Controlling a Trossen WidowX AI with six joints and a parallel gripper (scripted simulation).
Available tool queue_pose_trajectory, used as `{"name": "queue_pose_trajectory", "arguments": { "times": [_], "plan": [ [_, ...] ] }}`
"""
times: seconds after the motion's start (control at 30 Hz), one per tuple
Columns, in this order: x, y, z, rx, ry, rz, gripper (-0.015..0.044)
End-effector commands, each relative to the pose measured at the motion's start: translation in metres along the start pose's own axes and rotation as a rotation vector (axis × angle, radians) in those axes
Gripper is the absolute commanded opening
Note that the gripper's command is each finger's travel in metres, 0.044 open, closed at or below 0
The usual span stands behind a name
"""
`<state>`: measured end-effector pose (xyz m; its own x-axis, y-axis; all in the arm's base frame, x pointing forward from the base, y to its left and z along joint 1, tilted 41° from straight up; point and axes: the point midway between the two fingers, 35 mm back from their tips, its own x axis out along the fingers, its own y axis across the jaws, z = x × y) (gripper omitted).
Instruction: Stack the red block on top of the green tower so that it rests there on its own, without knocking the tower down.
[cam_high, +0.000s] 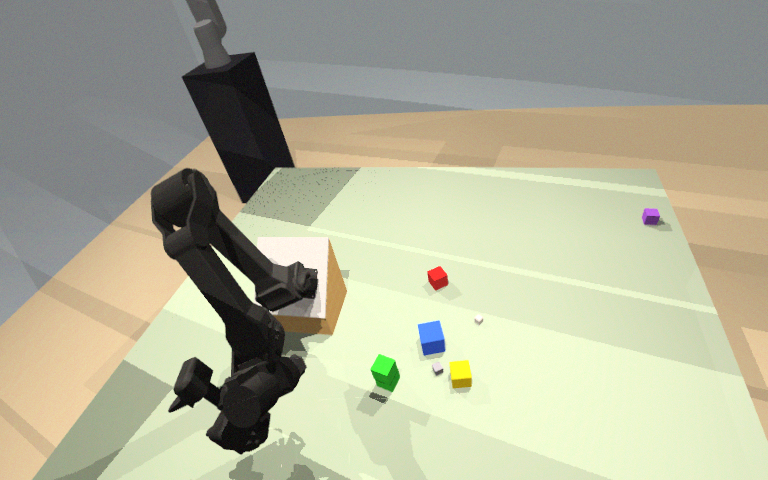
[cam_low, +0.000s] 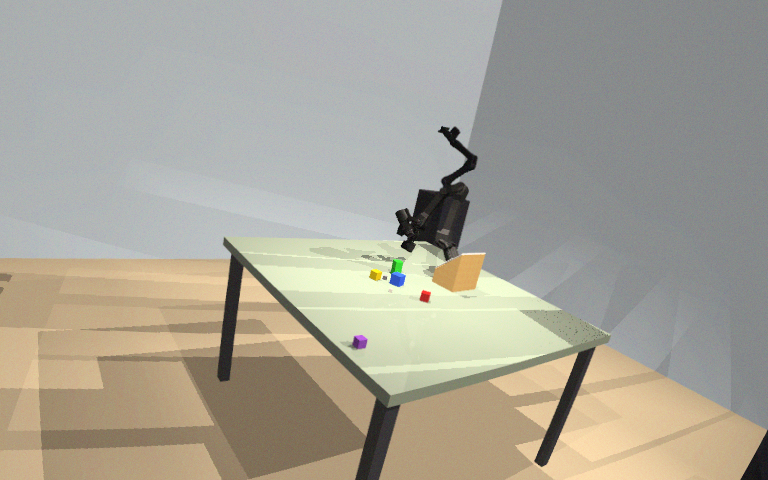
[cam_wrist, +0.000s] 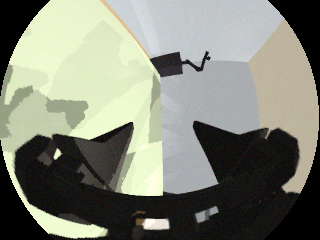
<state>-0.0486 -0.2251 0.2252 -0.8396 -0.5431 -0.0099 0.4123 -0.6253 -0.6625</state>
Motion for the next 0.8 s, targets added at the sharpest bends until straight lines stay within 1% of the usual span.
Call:
{"name": "queue_pose_trajectory", "arguments": {
  "times": [0.0, 0.03, 0.2, 0.33, 0.53, 0.77],
  "plan": [
    [0.0, 0.001, 0.0, -0.001, -0.002, 0.002, 0.0426],
    [-0.001, 0.002, 0.002, -0.002, -0.007, 0.009, 0.044],
    [-0.013, 0.021, 0.016, -0.029, -0.068, 0.095, 0.044],
    [-0.035, 0.047, 0.035, -0.074, -0.155, 0.219, 0.044],
    [-0.079, 0.085, 0.056, -0.151, -0.286, 0.412, 0.044],
    [-0.142, 0.123, 0.068, -0.252, -0.429, 0.634, 0.044]
  ]
}}
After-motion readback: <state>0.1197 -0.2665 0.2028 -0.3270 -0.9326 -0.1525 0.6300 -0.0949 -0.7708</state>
